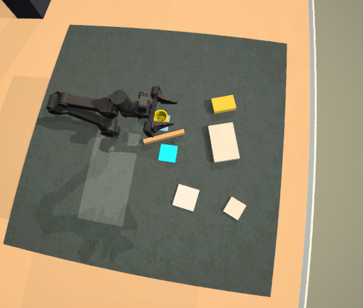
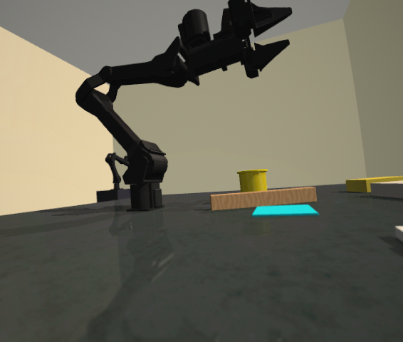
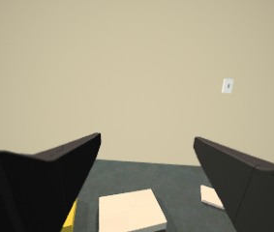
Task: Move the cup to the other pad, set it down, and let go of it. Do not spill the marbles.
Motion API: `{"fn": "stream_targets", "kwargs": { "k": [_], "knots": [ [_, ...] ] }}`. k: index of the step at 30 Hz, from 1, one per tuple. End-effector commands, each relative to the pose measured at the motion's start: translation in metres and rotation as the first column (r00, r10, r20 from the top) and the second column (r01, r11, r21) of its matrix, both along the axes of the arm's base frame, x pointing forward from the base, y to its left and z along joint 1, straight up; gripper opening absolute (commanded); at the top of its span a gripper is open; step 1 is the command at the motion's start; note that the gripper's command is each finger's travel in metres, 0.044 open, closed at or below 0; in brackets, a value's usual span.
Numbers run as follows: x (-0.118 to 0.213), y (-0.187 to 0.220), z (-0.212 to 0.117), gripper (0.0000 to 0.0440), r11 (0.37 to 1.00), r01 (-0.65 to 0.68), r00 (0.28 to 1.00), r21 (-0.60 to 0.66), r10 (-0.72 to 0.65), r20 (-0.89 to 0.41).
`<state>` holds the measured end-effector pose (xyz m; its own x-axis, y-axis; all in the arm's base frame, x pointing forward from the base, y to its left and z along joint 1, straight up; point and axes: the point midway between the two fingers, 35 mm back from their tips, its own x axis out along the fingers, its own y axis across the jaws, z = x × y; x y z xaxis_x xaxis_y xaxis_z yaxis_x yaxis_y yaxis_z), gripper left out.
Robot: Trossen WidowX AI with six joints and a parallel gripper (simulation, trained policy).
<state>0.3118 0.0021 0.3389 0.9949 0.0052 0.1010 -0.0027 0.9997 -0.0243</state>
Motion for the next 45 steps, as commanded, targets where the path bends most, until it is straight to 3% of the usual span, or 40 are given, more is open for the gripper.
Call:
{"fn": "stream_targets", "kwargs": {
  "k": [1, 12, 14, 17, 22, 25, 45],
  "knots": [
    [-0.001, 0.000, 0.001, 0.0374, 1.000, -0.002, 1.000, 0.002, 0.002, -0.001],
    [-0.006, 0.004, 0.001, 0.0086, 0.999, -0.017, 0.998, 0.044, 0.020, -0.056],
    [-0.007, 0.005, 0.000, 0.0051, 0.998, -0.019, 0.997, 0.059, 0.023, -0.074],
    [-0.007, 0.007, -0.001, 0.0065, 0.996, -0.026, 0.994, 0.086, 0.035, -0.100],
    [-0.008, 0.011, 0.002, 0.0162, 0.990, -0.039, 0.989, 0.138, 0.058, -0.135],
    [-0.008, 0.014, 0.004, 0.0193, 0.984, -0.045, 0.985, 0.171, 0.072, -0.154],
    [-0.010, 0.033, 0.007, 0.0163, 0.912, -0.009, 0.931, 0.411, 0.158, -0.329]
  ]
}}
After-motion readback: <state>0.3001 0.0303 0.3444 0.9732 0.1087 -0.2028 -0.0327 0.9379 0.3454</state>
